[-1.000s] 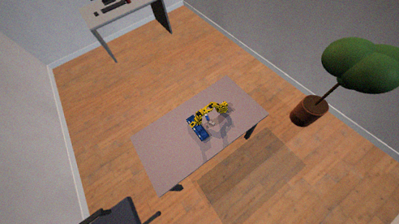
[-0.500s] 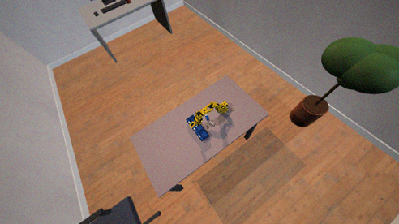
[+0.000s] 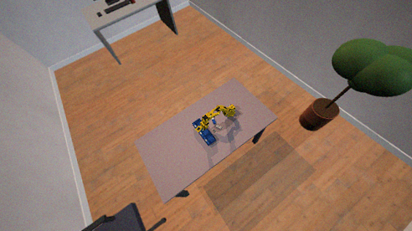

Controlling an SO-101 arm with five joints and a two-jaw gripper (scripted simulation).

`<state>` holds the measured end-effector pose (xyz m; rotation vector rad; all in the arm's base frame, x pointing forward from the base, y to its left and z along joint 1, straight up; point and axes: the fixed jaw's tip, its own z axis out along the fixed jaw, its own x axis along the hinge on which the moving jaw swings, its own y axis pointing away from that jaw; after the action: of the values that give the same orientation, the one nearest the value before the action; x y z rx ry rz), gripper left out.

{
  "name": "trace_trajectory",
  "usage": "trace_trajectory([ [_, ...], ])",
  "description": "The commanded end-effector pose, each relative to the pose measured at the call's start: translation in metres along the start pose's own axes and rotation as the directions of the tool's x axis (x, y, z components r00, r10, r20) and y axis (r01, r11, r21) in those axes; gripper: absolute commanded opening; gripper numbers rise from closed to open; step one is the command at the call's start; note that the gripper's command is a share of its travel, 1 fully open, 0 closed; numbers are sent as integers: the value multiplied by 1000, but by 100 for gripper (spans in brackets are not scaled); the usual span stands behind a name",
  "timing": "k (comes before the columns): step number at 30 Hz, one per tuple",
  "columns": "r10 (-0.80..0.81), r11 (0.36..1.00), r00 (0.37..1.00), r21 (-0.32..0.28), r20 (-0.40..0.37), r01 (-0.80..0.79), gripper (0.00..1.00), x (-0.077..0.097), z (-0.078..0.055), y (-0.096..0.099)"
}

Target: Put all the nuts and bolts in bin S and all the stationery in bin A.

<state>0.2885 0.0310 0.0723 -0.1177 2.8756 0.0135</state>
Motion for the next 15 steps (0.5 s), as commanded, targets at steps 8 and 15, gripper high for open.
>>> trace_trajectory([
  [8, 3, 1000, 998, -5, 56, -2, 0, -4, 2, 3],
  [15, 3, 1000, 998, -5, 56, -2, 0, -4, 5, 3],
])
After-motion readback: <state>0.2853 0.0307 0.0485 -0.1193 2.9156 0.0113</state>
